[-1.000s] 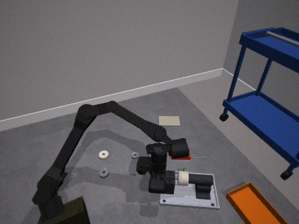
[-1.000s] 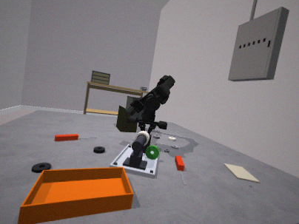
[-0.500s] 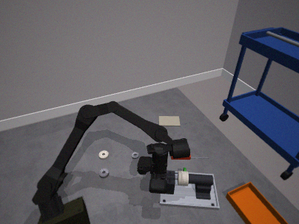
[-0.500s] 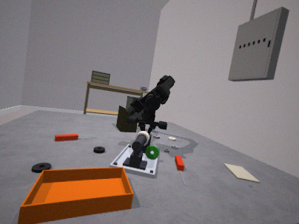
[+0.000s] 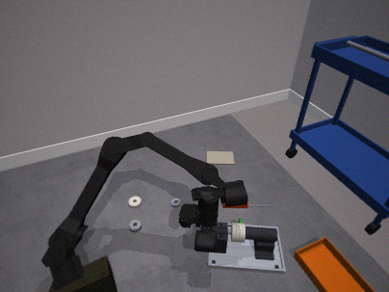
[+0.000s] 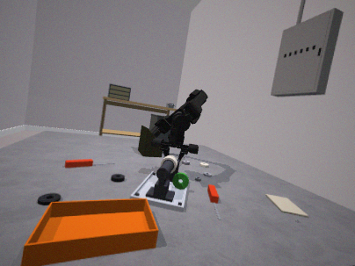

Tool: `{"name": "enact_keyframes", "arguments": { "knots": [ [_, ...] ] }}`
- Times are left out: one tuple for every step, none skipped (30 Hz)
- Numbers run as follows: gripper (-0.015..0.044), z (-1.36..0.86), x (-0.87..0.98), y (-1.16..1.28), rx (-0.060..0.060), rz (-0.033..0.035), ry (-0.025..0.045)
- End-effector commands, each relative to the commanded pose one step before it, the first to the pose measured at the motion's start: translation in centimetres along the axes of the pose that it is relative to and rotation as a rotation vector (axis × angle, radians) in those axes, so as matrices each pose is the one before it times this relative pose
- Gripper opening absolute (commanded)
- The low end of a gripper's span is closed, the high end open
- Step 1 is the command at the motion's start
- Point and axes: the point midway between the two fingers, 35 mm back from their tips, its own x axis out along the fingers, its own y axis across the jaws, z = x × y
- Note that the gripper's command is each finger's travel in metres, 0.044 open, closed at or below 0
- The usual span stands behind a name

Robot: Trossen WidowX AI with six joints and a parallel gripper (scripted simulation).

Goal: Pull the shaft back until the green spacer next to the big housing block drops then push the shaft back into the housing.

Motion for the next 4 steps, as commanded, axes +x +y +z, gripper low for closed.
{"name": "enact_keyframes", "arguments": {
  "knots": [
    [0.0289,0.056,0.021,0.015,0.0015,0.00031,-0.00198],
    [0.0315,0.0,0.0,0.0,0.0,0.0,0.0],
    [0.0341,-0.022,-0.242,-0.005,-0.0002,0.00024,0.00071],
    [0.0368,-0.04,-0.507,-0.008,-0.0003,0.0005,0.00145]
  ]
}}
